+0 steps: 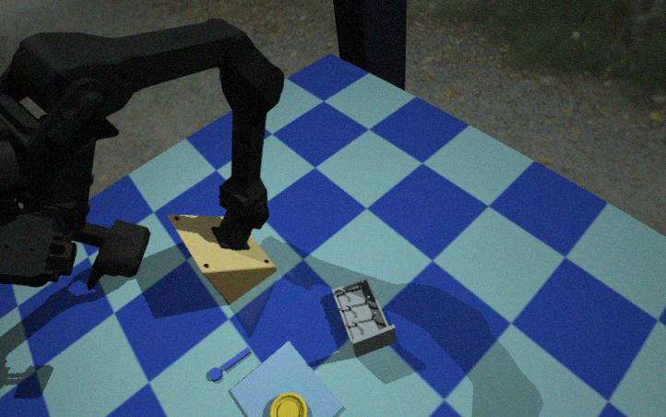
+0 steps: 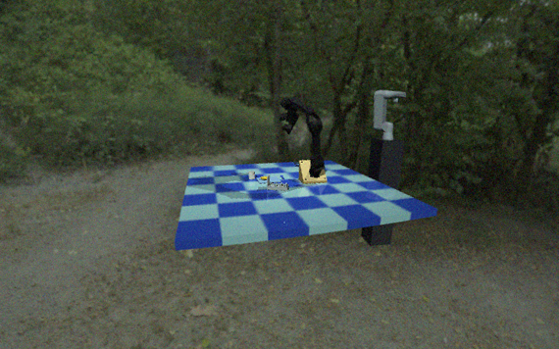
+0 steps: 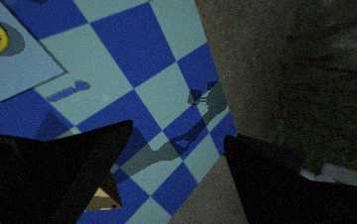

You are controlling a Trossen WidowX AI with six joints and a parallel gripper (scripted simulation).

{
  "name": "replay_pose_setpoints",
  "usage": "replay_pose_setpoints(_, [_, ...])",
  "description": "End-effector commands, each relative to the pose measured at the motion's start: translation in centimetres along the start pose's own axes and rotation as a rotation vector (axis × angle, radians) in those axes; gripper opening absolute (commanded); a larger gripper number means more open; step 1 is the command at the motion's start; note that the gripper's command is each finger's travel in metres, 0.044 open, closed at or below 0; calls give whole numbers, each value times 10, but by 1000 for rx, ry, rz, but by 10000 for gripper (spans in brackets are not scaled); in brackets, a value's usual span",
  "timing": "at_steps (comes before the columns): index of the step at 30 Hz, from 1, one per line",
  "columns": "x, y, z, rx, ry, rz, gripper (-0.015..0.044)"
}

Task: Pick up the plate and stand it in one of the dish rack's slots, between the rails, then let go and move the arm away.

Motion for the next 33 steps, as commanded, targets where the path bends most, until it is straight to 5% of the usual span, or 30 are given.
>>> replay_pose_setpoints(1, [9, 28, 11, -97, 25, 72, 400])
replay_pose_setpoints(26, [43, 207, 42, -626, 121, 660, 400])
replay_pose_setpoints(33, [45, 218, 42, -648, 128, 695, 400])
Point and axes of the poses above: the point midway between the two fingers, 35 mm back from their tips, its own x axis out along the fingers, its own y axis across the jaws, z = x × y, the point moved 9 cm from there along -x, back along the fingers, and after that the axes turned 15 degrees about x, right-handed, at the moved point
